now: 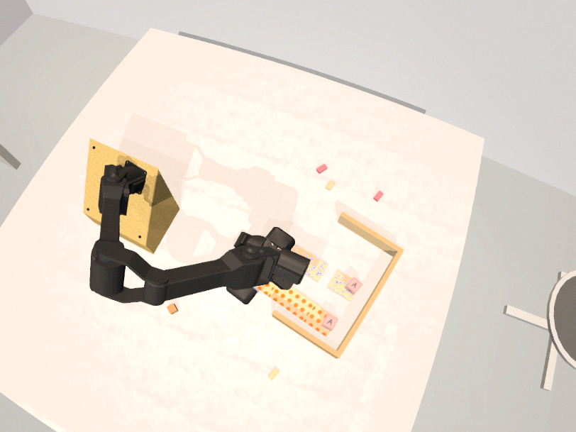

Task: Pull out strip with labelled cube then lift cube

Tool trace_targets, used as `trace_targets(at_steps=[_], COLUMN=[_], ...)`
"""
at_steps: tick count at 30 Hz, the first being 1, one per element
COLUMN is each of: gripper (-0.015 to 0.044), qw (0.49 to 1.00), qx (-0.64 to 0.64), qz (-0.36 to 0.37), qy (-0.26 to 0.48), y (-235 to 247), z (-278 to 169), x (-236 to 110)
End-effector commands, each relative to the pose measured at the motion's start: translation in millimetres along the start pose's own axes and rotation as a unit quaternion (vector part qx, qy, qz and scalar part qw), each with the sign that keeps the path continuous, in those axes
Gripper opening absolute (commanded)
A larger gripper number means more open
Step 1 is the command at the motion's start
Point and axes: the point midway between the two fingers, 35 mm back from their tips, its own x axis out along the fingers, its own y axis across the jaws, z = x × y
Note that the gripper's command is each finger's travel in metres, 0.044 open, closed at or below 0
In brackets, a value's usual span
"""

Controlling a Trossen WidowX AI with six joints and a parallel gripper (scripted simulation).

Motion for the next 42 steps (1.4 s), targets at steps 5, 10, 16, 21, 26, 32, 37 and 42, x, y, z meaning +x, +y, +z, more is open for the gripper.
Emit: trace_targets(at_steps=[5, 10, 16, 21, 26, 32, 37, 42], gripper=[0.0, 0.0, 0.0, 0.0, 0.0, 0.0, 0.0, 0.0], qw=[1.0, 1.0, 1.0, 1.0, 1.0, 1.0, 1.0, 1.0], qx=[-0.005, -0.005, -0.005, -0.005, -0.005, -0.005, -0.005, -0.005], qz=[0.0, -0.001, -0.001, -0.002, -0.003, -0.003, -0.003, -0.003], qy=[0.002, 0.002, 0.002, 0.002, 0.001, 0.001, 0.001, 0.001], y=[0, -1, -1, -2, -3, -3, -2, -2], z=[-2, -3, -3, -4, -5, -5, -5, -5], x=[13, 21, 31, 39, 46, 46, 46, 46])
